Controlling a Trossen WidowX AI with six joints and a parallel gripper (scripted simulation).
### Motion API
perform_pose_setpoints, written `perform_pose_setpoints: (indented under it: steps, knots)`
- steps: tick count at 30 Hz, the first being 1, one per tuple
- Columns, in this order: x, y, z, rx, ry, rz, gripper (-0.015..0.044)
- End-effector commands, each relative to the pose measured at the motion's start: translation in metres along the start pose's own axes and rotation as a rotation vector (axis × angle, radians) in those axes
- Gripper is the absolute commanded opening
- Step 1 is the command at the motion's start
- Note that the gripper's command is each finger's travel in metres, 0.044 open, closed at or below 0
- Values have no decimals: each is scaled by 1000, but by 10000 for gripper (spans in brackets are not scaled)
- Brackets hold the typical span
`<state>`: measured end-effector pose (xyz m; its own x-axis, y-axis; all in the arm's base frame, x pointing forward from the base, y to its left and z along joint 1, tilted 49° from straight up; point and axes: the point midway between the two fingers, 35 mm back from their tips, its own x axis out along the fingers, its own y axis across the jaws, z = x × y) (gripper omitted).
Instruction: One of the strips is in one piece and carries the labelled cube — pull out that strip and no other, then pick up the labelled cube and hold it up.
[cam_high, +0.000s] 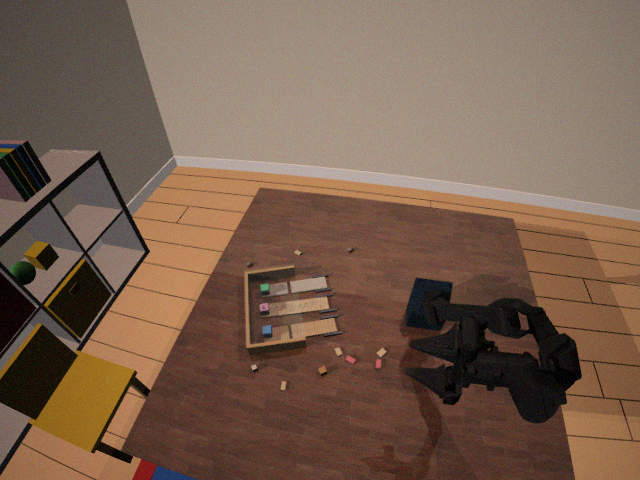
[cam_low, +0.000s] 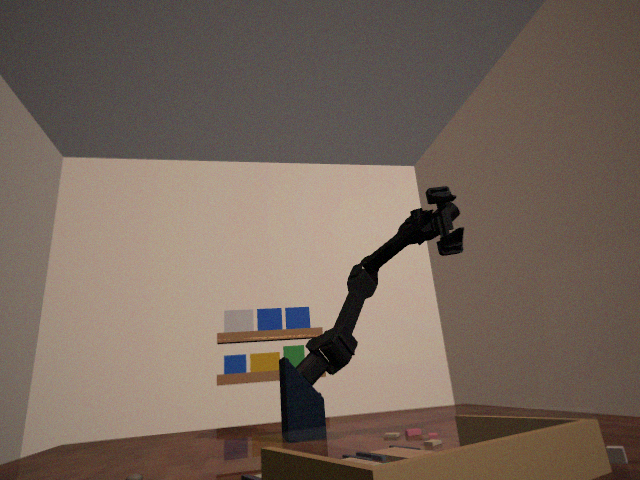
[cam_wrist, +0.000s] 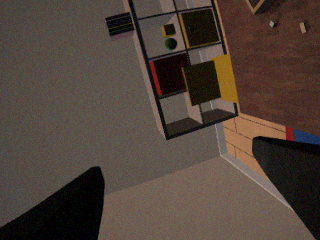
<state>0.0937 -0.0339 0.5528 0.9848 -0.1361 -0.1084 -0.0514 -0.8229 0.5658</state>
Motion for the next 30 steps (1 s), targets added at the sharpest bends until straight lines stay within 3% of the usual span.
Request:
perform_pose_setpoints:
  steps: [1, 5, 14, 22, 30]
  knots:
    - [1, -1, 0, -4, 0, -1, 400]
    - [30, -15, -8, -102, -10, -34, 400]
    - [173, -69, 14, -551, -20, -194, 400]
    - [283, -104, 114, -949, 45, -340, 400]
    - [322, -136, 250, -1281, 193, -426, 400]
